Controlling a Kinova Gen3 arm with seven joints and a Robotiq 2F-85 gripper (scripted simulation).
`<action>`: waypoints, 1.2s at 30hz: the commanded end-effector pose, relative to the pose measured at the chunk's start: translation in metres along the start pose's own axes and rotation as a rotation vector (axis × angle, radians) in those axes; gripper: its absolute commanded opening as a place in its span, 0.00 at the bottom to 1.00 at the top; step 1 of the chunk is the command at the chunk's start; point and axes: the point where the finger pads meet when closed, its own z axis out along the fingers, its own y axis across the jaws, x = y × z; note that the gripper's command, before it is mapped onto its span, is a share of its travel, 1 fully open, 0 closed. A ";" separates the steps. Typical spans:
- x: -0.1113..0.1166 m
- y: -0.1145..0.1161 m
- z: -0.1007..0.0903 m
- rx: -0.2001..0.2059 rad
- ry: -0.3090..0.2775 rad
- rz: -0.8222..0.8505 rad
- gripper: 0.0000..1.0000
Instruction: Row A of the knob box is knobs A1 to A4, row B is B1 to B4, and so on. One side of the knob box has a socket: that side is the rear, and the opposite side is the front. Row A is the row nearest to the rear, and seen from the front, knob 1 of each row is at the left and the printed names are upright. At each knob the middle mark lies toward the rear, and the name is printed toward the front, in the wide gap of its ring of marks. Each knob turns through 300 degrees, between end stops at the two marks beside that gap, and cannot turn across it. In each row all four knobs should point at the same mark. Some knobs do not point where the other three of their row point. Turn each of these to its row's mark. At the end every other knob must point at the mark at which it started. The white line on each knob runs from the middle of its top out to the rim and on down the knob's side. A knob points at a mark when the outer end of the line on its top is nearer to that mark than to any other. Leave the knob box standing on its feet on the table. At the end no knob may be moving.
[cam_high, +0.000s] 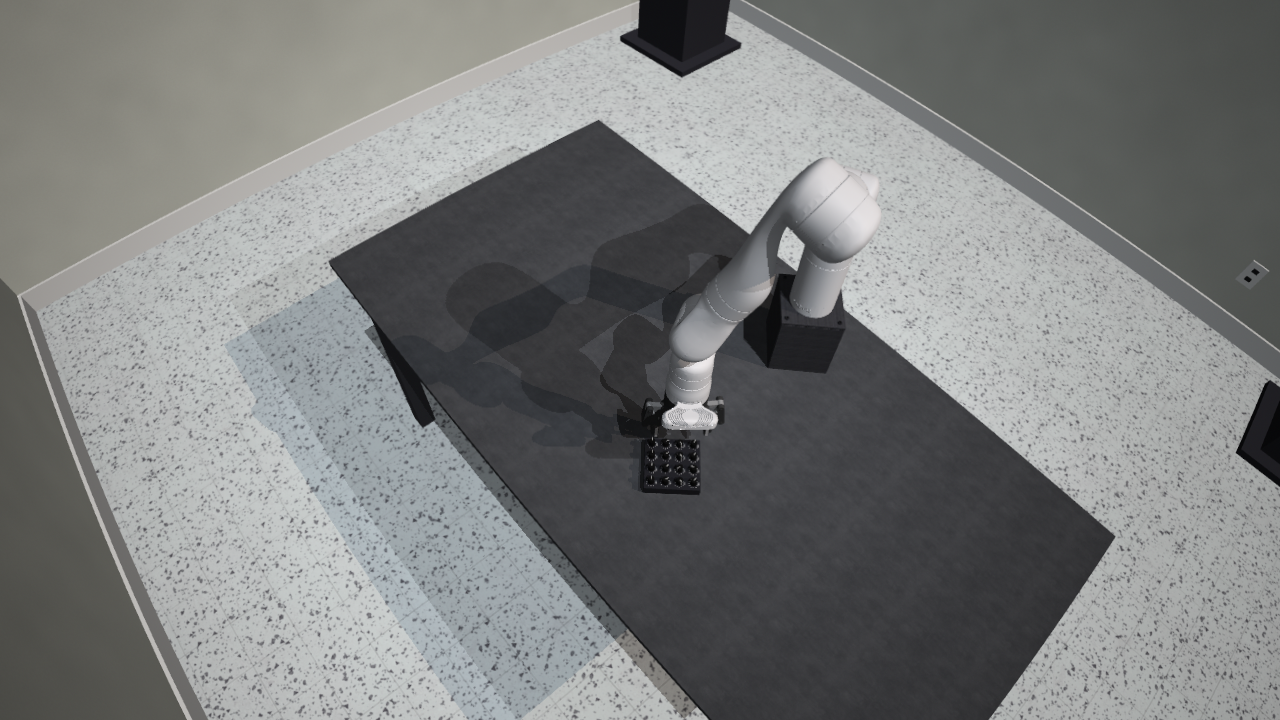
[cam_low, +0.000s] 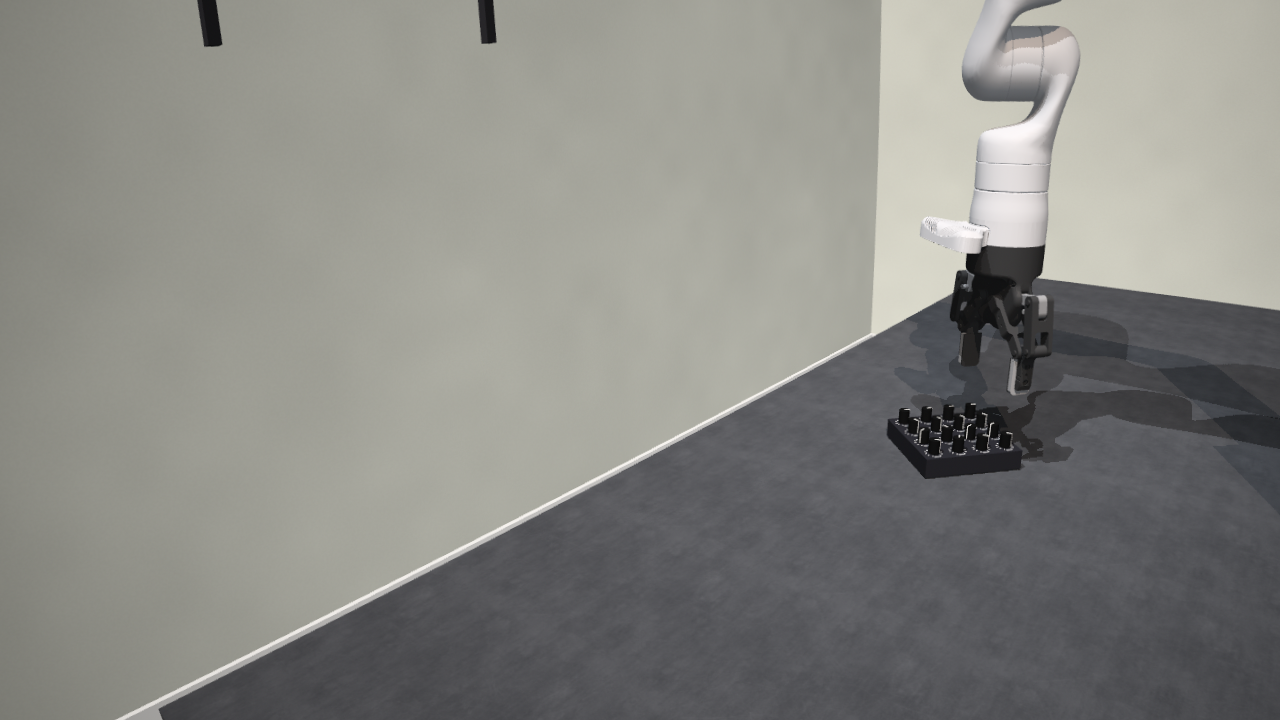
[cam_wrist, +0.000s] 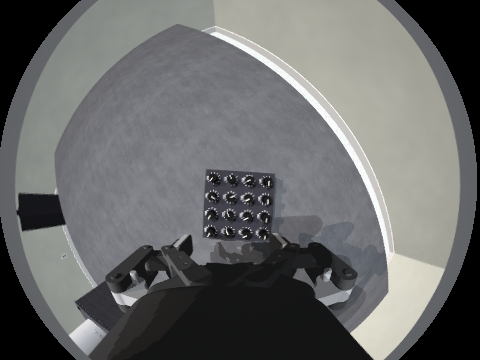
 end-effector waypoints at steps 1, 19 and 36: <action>-0.001 0.000 0.000 -0.001 -0.002 0.005 1.00; -0.005 0.000 0.003 -0.006 -0.010 0.036 1.00; -0.008 0.000 0.004 -0.010 -0.015 0.058 1.00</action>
